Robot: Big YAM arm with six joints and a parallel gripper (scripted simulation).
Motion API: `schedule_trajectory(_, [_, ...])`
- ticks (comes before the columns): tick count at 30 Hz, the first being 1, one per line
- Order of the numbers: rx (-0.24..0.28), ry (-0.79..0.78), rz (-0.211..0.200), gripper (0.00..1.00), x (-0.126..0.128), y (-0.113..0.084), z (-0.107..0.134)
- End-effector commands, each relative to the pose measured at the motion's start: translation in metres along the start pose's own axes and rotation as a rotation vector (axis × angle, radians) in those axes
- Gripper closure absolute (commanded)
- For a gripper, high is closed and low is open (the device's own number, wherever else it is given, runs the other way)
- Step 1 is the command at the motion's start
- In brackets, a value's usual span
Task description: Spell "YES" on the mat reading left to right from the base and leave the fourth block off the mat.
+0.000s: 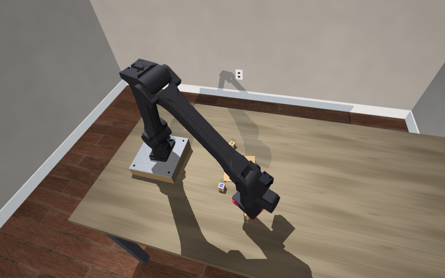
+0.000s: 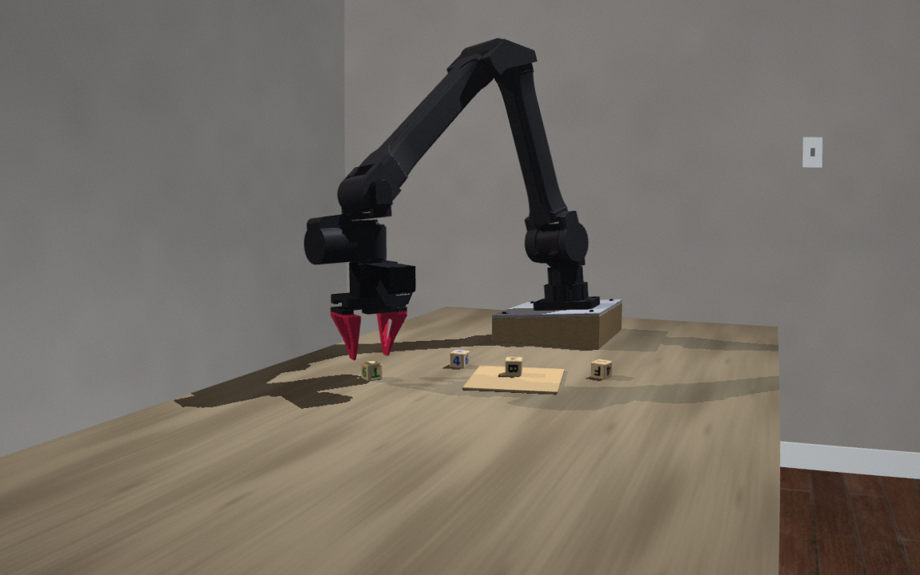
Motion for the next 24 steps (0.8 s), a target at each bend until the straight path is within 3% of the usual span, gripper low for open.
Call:
schedule_trajectory(1, [-0.005,-0.003,0.003,0.41,0.000,0.006,0.003])
schedule_trajectory(24, [-0.005,-0.004,0.002,0.41,0.000,0.037,0.003])
Point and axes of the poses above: the point where the finger pads meet when closed, its own y axis out along the fingers, its own x axis across the jaws, z = x × y, the point moved 5 cm from there along -y, back along the fingers, and after that the axes turned 10 degrees about -y, right-handed, at the moved point
